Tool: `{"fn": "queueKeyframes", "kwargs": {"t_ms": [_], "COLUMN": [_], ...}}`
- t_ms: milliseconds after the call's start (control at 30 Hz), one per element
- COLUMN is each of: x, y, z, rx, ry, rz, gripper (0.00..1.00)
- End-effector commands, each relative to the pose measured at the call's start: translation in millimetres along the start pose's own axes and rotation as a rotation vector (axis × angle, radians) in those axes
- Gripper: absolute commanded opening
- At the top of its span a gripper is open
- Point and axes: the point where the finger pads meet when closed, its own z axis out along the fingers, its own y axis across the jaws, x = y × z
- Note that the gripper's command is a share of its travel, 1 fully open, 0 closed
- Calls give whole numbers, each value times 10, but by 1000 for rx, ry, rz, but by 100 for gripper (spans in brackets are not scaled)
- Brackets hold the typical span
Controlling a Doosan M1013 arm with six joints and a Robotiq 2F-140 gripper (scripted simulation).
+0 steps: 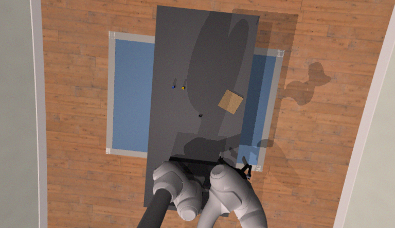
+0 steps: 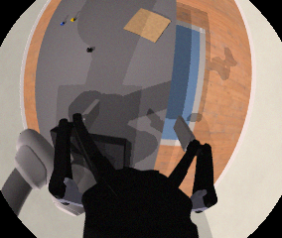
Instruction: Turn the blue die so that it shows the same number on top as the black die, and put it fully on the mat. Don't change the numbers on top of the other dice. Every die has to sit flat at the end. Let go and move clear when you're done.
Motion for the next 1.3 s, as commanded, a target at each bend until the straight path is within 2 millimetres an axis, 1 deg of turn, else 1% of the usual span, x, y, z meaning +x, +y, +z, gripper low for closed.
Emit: {"fn": "queueKeyframes", "kwargs": {"t_ms": [0, 33, 67, 100, 133, 167, 267, 333, 367, 400, 433, 467, 500, 533, 567, 600, 633, 700, 733, 767, 833, 900, 1000, 1267], "x": [334, 491, 491, 642, 642, 785, 785, 1037, 1037, 1144, 1144, 1237, 1237, 1316, 1316, 1381, 1381, 1477, 1477, 1510, 1510, 1554, 1581, 1585], "y": [-197, -343, -343, -503, -503, -674, -674, -1037, -1037, -1222, -1222, -1405, -1405, -1583, -1583, -1750, -1750, -2045, -2045, -2167, -2167, -2353, -2493, -2516], "z": [163, 251, 251, 343, 343, 437, 437, 627, 627, 719, 719, 807, 807, 891, 891, 969, 969, 1102, 1102, 1156, 1156, 1238, 1299, 1309], "rx": [0, 1, 1, 0, 0, -2, -2, -8, -8, -13, -13, -18, -18, -23, -23, -28, -28, -38, -38, -42, -42, -49, -54, -54], "ry": [-40, -56, -56, -71, -71, -86, -86, -112, -112, -123, -123, -133, -133, -142, -142, -150, -150, -162, -162, -166, -166, -172, -176, -177], "rz": [-6, -14, -14, -22, -22, -30, -30, -47, -47, -55, -55, -63, -63, -70, -70, -77, -77, -89, -89, -94, -94, -101, -107, -107], "gripper": [100, 100, 100, 100, 100, 100, 100, 100, 100, 100, 100, 100, 100, 100, 100, 100, 100, 100, 100, 100, 100, 100, 100, 100]}}
